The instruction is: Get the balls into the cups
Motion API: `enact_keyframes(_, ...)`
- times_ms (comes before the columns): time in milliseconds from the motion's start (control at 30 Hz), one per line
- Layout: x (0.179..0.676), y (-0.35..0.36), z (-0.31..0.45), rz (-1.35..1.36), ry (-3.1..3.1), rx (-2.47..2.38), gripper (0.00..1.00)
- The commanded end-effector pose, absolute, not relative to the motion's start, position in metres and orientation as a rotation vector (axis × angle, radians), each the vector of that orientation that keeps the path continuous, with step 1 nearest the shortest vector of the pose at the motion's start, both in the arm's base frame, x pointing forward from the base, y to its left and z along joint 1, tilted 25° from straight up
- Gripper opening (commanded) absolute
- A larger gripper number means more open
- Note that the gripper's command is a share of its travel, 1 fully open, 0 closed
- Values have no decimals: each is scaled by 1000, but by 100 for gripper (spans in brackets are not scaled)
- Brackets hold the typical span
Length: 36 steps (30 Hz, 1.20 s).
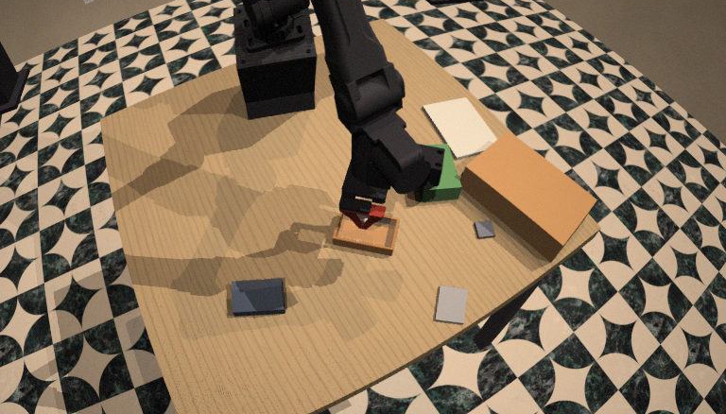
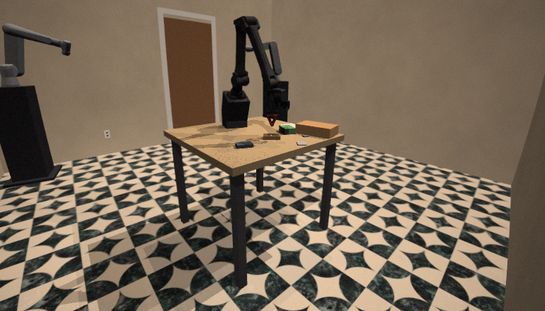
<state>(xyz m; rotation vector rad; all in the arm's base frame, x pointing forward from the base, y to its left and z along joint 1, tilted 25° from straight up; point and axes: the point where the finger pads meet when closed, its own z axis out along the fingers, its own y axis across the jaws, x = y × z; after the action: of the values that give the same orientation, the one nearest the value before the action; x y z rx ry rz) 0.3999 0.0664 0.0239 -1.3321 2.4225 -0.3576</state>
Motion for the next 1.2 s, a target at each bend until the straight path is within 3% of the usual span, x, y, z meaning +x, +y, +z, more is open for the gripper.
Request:
enact_keyframes(0, 405, 71, 30, -361, 2407, -1317, 86)
enact_keyframes(1167, 405, 71, 30, -361, 2407, -1317, 86)
